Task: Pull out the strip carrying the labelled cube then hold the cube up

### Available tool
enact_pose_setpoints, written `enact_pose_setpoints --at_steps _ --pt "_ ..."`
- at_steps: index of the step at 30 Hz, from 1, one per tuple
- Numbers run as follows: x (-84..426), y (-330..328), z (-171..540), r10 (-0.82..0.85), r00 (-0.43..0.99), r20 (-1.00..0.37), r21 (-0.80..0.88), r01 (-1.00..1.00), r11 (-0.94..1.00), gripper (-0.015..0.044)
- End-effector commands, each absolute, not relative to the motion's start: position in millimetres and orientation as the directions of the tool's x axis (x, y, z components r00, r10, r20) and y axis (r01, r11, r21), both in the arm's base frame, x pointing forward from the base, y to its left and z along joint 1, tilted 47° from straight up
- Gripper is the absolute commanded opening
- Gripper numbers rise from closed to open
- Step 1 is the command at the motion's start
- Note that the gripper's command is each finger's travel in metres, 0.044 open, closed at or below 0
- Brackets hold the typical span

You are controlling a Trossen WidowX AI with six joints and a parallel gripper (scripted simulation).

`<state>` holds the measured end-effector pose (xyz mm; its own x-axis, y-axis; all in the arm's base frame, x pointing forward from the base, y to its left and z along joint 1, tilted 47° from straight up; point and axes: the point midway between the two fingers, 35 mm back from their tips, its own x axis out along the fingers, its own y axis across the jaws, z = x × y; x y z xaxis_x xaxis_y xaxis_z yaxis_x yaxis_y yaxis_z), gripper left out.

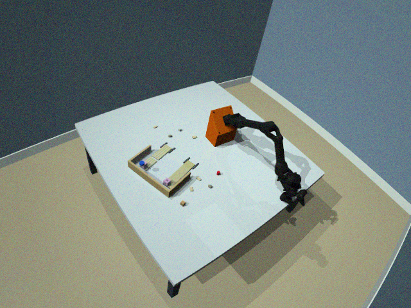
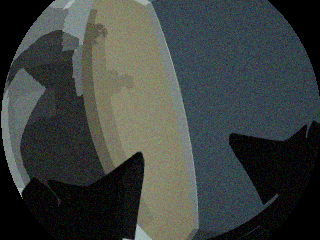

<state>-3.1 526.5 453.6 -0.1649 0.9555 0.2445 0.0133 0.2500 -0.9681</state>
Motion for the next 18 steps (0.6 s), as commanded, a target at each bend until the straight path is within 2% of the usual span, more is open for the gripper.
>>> enact_pose_setpoints --at_steps 1,9,12,18 --pt "57.0 513.9 444.5 0.972 -0.062 0.226 -0.973 -0.064 0.222 0.0400" --pt "176.1 481.3 408.1 0.973 0.158 0.168 -0.957 -0.211 0.199 0.0400" --pt "218.3 461.1 390.6 0.960 0.247 0.133 -0.964 -0.195 0.184 0.0400" --pt "273.6 424.9 353.2 0.940 0.334 0.069 -0.918 -0.348 0.191 0.0400"
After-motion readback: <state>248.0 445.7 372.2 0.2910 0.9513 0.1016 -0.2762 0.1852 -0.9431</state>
